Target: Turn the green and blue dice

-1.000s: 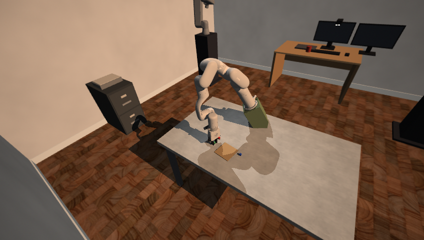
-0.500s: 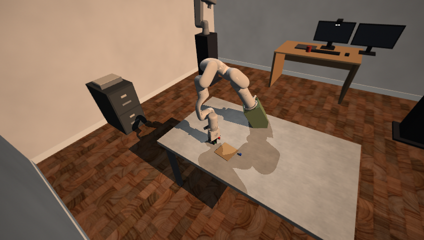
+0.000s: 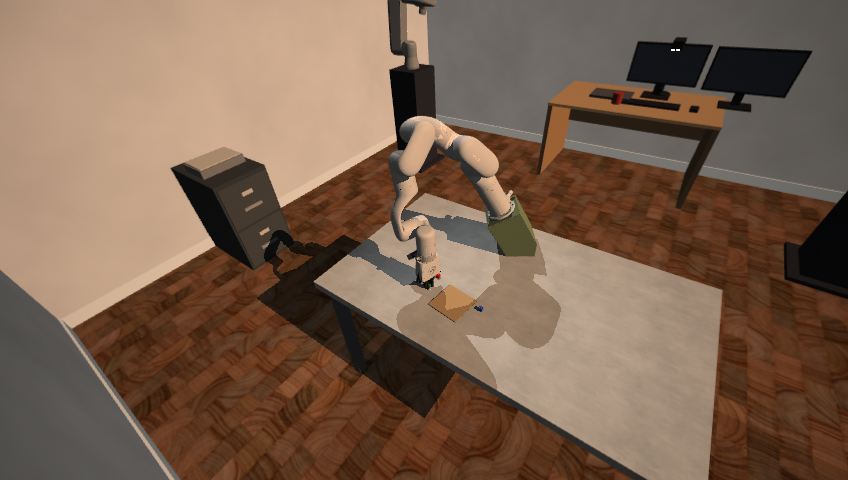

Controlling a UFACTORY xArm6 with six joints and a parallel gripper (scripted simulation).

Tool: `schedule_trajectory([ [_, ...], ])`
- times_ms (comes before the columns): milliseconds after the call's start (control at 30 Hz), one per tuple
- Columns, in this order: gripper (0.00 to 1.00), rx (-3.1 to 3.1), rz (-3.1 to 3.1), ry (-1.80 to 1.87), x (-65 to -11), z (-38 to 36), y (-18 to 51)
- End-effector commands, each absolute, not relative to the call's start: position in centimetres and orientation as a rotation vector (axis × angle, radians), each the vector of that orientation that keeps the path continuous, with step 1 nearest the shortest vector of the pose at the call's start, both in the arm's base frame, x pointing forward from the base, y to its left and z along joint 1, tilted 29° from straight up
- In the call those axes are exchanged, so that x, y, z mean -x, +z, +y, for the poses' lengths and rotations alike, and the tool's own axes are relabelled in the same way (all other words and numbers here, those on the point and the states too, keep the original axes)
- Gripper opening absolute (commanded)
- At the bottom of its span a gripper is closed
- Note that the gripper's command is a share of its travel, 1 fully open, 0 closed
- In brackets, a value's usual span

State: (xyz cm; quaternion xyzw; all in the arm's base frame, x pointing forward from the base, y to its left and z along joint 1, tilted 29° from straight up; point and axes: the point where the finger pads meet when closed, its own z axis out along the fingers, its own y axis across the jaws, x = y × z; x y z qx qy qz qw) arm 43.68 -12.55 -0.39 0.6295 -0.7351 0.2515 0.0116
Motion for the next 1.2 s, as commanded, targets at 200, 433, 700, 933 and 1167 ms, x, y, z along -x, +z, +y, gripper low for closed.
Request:
schedule_trajectory([
  [200,0.11,-1.964,-2.293,0.787,-43.8,-12.5,-0.3],
  [433,0.11,-1.964,-2.293,0.787,-43.8,-12.5,-0.3],
  [700,0.11,-1.964,-2.293,0.787,-42.8,-11.4,2.4],
  [933,0.11,-1.964,-2.293,0.787,-41.7,-9.9,5.6],
  [1167,0.11,-1.964,-2.293,0.787,-40.8,-8.8,8.3],
])
